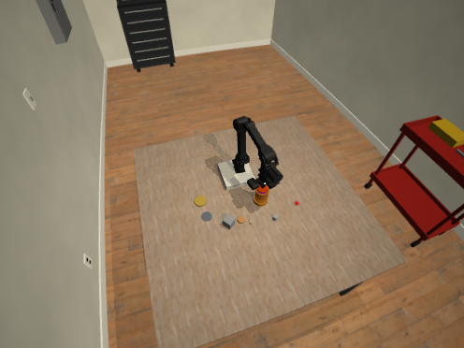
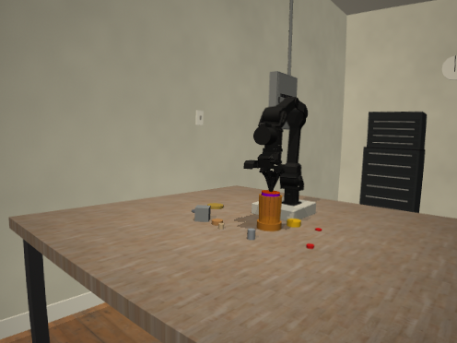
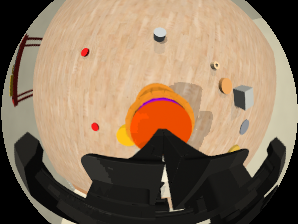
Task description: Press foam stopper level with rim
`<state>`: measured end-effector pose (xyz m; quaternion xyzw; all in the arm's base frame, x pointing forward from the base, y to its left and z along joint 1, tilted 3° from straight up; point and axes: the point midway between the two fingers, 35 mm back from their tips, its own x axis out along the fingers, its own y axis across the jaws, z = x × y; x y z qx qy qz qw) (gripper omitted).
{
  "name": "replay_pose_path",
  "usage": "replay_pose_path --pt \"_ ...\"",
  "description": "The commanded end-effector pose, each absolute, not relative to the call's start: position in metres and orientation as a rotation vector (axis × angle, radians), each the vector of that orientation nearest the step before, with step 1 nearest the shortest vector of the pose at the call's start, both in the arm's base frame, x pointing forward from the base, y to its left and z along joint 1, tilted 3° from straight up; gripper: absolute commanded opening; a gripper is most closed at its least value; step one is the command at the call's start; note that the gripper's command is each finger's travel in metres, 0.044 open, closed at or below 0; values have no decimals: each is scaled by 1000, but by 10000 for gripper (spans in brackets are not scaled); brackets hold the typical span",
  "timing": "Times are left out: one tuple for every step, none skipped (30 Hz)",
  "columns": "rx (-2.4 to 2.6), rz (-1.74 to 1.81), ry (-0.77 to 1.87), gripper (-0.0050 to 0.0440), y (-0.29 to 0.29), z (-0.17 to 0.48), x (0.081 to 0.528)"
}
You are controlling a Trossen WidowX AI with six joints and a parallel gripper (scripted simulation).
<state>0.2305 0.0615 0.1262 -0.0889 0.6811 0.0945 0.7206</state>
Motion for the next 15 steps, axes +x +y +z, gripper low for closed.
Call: replay_pose_path --pt "-198 208 1513 0 61 124 229" --pt "-198 208 1513 0 61 124 229" --pt "-198 208 1513 0 61 124 229" --pt "-198 208 1513 0 61 124 229" --pt "-198 208 1513 0 61 124 229" --pt "-198 208 1513 0 61 124 229" --pt "-198 208 1513 0 61 124 229" --pt "-198 208 1513 0 61 123 229" --pt "-198 208 1513 0 61 123 229" --pt "-198 208 1513 0 61 123 229" --pt "-198 208 1513 0 61 123 229" --pt "-198 208 1513 0 61 123 228" --pt "-198 208 1513 0 61 123 228" --pt "-198 208 1513 0 61 123 228" --pt "-198 208 1513 0 61 123 228"
